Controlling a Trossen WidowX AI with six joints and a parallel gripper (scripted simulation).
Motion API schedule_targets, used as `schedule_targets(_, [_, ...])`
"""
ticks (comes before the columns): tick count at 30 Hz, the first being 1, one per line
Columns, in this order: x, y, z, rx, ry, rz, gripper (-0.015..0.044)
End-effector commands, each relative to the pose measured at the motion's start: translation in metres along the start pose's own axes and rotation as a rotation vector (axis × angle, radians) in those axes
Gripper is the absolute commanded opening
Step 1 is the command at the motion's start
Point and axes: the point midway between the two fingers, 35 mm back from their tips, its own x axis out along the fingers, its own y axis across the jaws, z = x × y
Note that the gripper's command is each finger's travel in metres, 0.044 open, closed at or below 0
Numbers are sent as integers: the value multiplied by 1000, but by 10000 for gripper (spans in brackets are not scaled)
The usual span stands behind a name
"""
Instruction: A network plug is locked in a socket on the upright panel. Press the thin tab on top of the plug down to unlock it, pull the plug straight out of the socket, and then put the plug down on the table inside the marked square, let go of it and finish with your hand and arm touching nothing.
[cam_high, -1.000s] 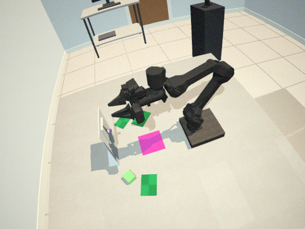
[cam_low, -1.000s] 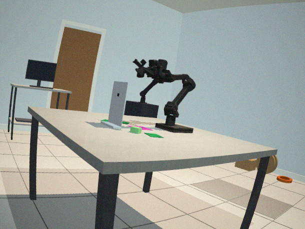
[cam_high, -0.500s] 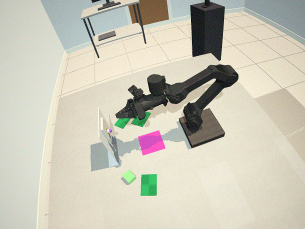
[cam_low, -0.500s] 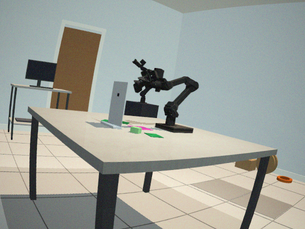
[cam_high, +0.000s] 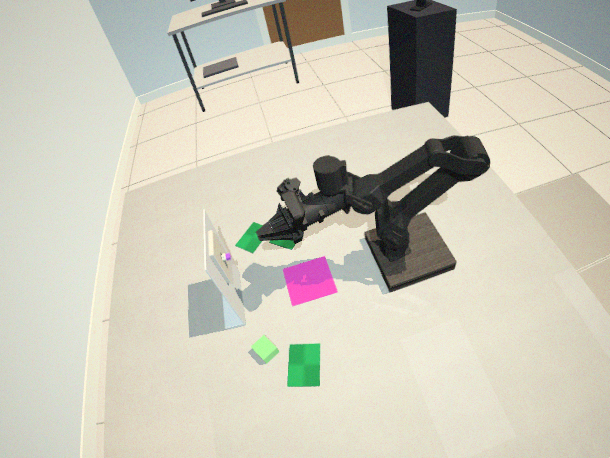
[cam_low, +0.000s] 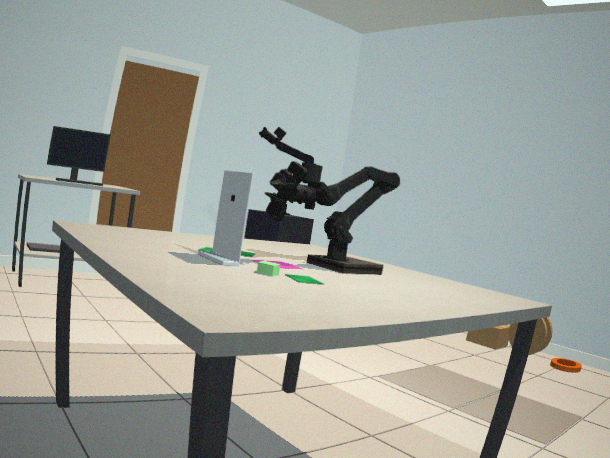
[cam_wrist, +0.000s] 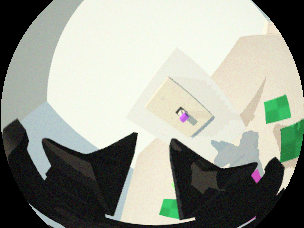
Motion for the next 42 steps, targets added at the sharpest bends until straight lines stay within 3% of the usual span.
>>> schedule_targets(1, [-11, -16, -7, 147, 14, -3, 156])
schedule_targets(9, [-29, -41, -19, 412, 32, -13, 156])
schedule_targets(42, [17, -44, -7, 431, 16, 8, 156])
